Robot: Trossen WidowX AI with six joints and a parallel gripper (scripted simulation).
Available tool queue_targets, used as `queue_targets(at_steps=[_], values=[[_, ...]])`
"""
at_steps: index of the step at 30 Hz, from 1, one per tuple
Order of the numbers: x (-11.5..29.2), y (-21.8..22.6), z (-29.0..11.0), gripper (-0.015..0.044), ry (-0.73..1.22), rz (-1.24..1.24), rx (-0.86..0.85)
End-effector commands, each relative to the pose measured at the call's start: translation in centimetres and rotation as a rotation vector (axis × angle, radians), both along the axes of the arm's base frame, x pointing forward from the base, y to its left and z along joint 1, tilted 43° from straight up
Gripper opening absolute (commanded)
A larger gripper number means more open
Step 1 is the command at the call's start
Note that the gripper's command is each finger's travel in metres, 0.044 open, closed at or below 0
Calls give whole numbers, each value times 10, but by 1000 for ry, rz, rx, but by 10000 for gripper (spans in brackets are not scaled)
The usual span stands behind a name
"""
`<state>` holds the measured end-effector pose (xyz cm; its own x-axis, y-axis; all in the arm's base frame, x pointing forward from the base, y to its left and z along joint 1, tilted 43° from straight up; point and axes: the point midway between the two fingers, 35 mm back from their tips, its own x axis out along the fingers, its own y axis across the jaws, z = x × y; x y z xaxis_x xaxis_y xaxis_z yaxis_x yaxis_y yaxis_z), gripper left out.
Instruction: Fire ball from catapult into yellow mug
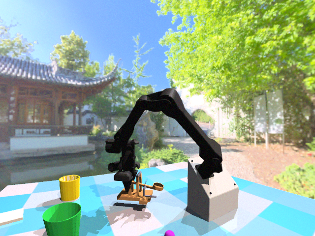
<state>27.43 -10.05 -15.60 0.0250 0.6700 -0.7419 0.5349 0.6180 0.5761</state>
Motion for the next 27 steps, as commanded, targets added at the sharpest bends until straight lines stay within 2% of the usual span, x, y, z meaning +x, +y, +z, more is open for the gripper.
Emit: queue_targets(at_steps=[1,27], values=[[1,3,-4,0,-1,-6,-1],[2,25,-26,0,0,0,0]])
